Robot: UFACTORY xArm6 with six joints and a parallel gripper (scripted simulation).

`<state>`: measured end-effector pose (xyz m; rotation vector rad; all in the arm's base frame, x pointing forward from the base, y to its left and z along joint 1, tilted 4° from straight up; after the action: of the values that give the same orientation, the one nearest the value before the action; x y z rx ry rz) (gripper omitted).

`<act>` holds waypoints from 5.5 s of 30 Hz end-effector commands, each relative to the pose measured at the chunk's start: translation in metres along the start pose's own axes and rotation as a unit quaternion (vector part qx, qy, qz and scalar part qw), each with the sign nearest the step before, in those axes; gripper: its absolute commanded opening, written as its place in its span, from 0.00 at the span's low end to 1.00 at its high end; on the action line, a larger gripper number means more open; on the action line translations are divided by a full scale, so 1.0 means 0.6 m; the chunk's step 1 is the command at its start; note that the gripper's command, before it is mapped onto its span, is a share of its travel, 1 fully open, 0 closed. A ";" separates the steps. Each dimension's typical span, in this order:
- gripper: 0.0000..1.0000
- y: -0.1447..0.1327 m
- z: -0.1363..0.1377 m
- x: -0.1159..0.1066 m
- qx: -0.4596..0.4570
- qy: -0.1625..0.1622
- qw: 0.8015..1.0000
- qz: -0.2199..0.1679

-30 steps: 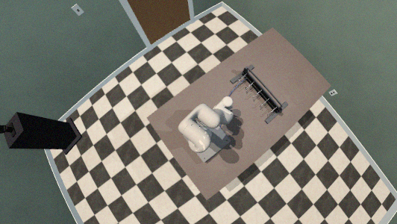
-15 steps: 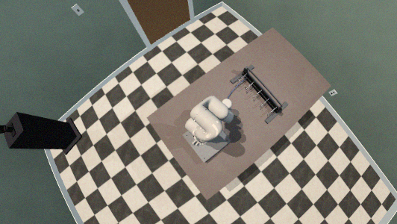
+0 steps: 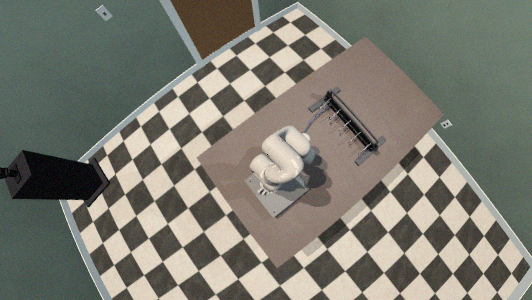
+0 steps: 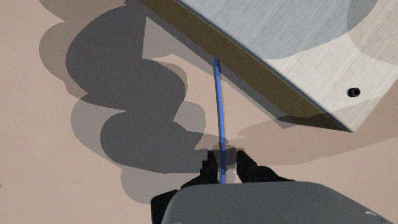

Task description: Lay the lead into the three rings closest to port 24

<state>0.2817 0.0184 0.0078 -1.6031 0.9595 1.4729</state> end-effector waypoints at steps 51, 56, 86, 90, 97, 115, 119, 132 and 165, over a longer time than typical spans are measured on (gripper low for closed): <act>0.33 -0.003 -0.001 0.001 0.000 0.001 1.000 -0.001; 0.33 -0.003 -0.001 0.001 0.000 0.002 1.000 -0.001; 0.33 -0.003 -0.001 0.013 0.000 0.002 1.000 -0.001; 0.33 -0.003 -0.001 0.014 0.000 0.002 1.000 -0.001; 0.33 -0.003 -0.001 0.015 0.000 0.001 1.000 -0.001; 0.33 -0.003 -0.001 0.016 0.000 0.001 1.000 -0.001; 0.00 -0.003 -0.001 0.016 0.000 0.001 1.000 -0.001; 0.00 -0.003 -0.001 0.016 0.000 0.001 1.000 -0.001; 0.00 -0.003 -0.001 0.016 0.000 0.001 1.000 -0.001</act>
<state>0.2835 0.0181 -0.0019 -1.6048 0.9604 1.4712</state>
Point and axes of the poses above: the point where the finger pads meet when closed, its own x axis out along the fingers, its own z axis across the jaws, y = z × x, the point moved 3 cm from there along -x, back along the fingers, and after that the axes turned 5 degrees about x, right-handed, at the moved point
